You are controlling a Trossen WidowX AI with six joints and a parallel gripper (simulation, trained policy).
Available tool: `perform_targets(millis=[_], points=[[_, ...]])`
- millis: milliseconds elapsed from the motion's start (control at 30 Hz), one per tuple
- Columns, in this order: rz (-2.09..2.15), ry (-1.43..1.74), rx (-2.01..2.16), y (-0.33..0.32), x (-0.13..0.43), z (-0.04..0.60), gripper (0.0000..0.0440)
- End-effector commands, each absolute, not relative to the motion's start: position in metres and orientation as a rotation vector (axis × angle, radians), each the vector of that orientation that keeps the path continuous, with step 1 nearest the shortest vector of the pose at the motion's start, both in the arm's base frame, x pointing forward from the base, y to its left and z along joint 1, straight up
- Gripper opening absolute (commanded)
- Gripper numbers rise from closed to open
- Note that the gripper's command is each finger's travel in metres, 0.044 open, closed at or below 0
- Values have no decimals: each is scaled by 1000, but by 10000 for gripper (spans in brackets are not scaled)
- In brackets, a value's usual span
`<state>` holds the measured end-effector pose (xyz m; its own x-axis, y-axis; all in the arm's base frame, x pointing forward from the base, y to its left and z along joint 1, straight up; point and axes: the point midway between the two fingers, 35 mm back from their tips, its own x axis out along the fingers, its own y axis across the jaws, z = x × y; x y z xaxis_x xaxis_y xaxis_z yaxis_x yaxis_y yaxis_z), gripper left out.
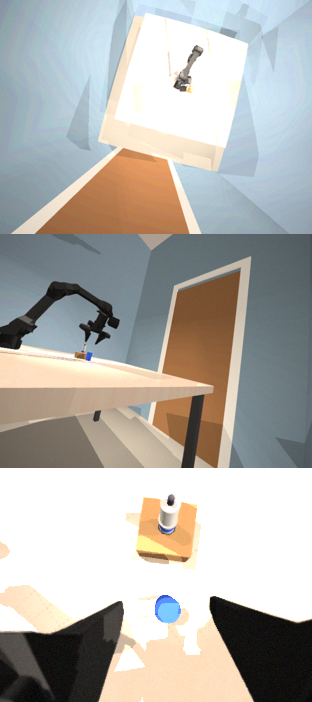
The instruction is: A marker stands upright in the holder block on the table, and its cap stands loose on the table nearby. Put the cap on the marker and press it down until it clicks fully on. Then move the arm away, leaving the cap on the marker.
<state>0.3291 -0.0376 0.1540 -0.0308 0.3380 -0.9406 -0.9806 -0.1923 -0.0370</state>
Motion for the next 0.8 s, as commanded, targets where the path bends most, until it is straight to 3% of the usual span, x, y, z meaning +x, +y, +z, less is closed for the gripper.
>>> perform_targets(millis=[0,767], points=[[1502,860,-1127,-43,334,147,310],[1645,928,-1330,-50,342,102,287]])
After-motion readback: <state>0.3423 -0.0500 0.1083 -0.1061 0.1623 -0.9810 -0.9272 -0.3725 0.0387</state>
